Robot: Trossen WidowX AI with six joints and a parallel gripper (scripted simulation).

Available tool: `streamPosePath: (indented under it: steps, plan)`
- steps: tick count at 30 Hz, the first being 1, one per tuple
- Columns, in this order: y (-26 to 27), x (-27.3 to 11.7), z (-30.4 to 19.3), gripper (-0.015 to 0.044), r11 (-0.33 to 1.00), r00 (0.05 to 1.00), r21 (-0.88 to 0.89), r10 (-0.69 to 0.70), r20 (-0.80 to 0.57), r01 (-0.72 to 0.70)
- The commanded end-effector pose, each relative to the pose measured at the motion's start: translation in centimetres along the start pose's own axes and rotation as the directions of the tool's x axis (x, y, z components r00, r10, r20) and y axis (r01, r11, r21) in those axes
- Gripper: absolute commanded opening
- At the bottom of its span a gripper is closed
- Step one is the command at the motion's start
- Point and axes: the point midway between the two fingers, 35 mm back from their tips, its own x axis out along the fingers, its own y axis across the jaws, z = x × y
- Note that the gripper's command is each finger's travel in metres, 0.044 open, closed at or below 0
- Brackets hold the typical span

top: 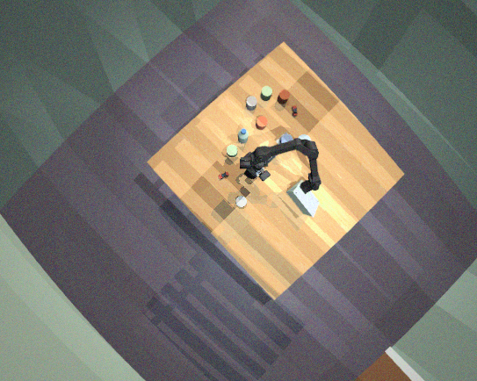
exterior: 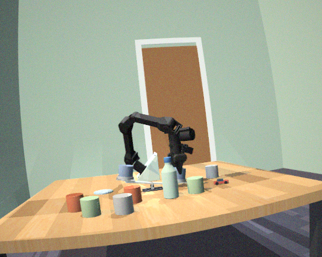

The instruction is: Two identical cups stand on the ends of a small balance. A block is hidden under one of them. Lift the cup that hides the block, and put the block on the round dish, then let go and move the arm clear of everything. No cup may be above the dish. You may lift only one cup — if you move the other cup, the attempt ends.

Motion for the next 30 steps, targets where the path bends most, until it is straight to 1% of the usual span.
streamPosePath:
  steps: [1, 10, 14, 20, 30]
  plan:
    - [0.1, 0.8, 0.0, 0.044, 1.0, 1.0, -0.01, -0.001, -0.005, 0.001]
    - [0.2, 2.0, -0.1, 0.044, 1.0, 1.0, -0.009, -0.001, -0.006, 0.001]
    - [0.2, 2.0, -0.1, 0.0335, 1.0, 1.0, -0.009, -0.001, -0.006, 0.001]
    - [0.2, 2.0, -0.1, 0.0295, 1.0, 1.0, -0.009, -0.001, -0.006, 0.001]
    - [0.1, 1.2, 0.0, 0.0032, 1.0, 1.0, -0.012, -0.003, -0.004, 0.003]
